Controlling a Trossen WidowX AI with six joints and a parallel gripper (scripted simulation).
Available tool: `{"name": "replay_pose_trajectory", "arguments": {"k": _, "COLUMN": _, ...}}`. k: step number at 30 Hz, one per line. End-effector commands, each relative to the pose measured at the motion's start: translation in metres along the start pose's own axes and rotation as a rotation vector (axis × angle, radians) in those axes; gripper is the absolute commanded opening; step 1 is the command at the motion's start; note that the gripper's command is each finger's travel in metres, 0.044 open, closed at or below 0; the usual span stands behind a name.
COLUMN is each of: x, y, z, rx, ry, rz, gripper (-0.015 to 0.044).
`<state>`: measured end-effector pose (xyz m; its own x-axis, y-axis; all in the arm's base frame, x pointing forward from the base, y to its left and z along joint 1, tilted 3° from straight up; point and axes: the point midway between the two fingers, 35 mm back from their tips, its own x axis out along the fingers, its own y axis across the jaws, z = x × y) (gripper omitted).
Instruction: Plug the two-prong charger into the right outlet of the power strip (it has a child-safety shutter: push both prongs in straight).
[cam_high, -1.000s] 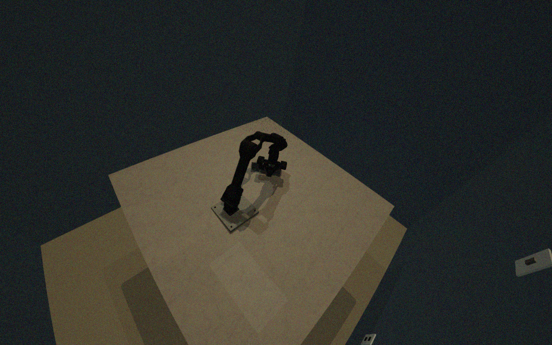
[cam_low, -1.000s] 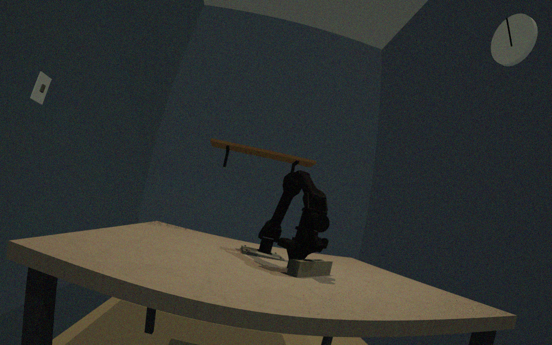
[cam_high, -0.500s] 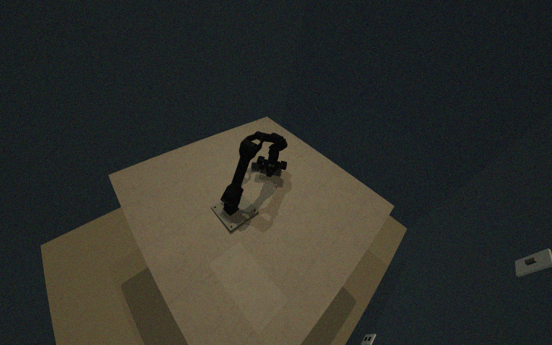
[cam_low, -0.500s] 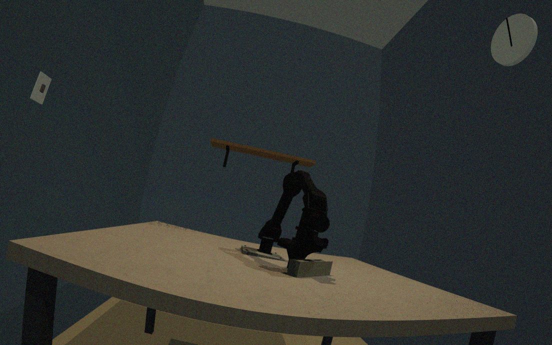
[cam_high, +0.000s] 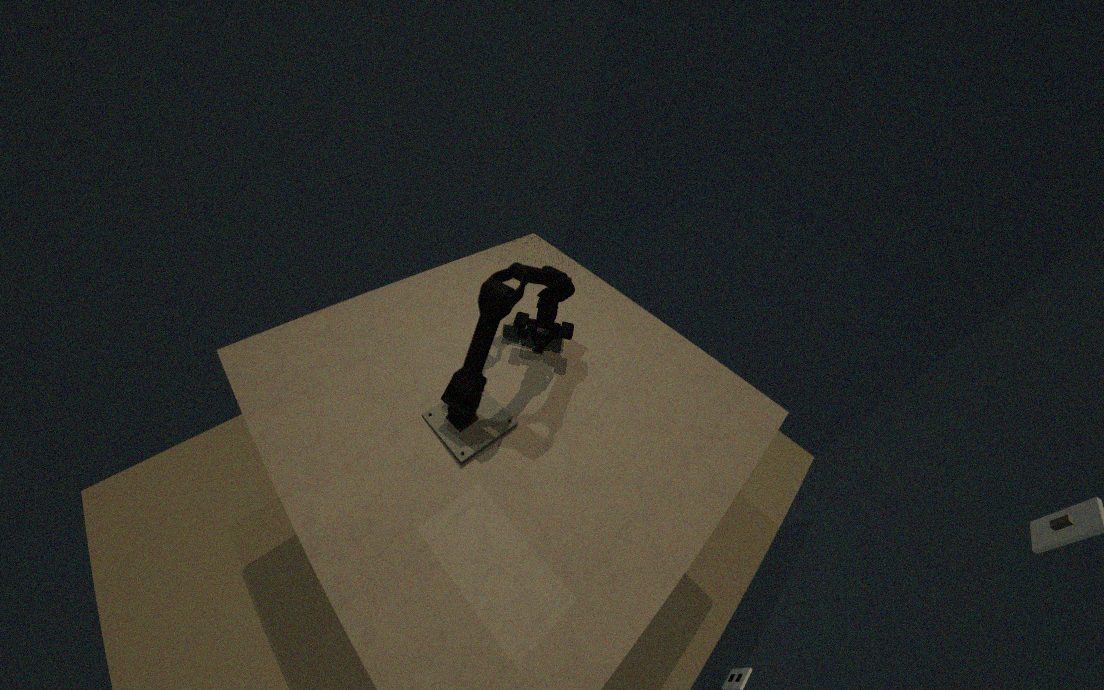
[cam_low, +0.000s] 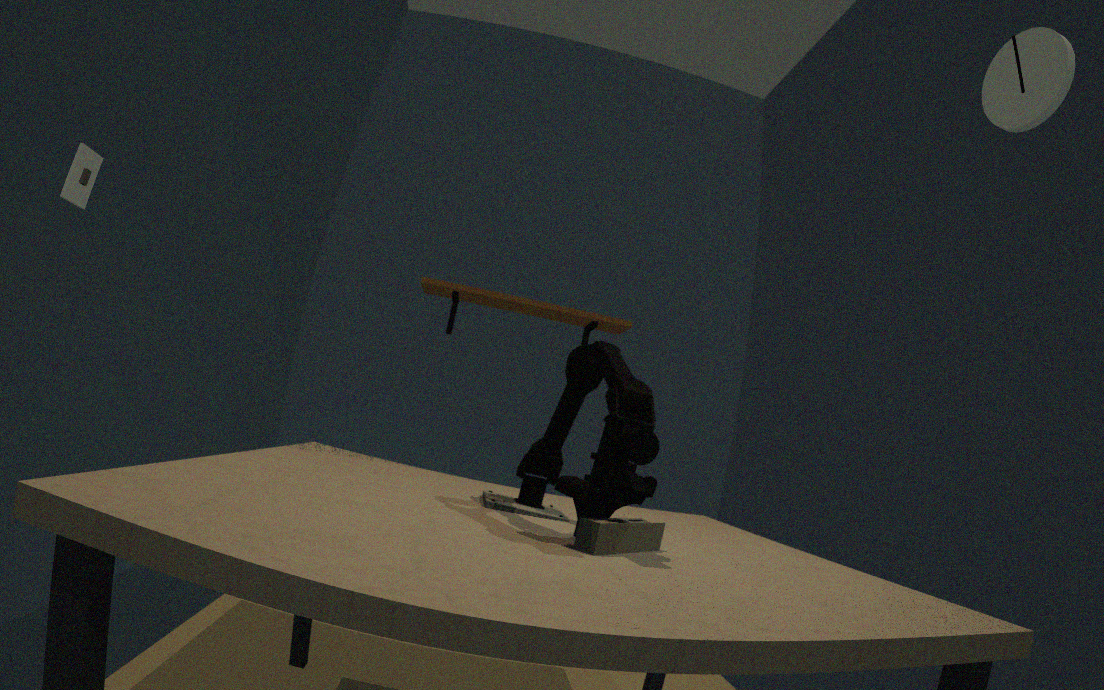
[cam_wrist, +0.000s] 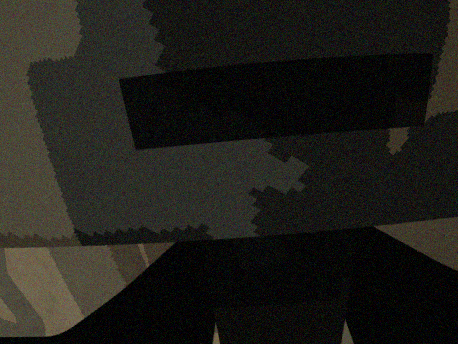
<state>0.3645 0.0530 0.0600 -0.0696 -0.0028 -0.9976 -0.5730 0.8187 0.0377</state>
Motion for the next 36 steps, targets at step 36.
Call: {"name": "replay_pose_trajectory", "arguments": {"k": 36, "x": -0.0001, "y": -0.0004, "z": 0.0098, "rx": -0.005, "ry": -0.052, "rz": -0.011, "gripper": 0.0}}
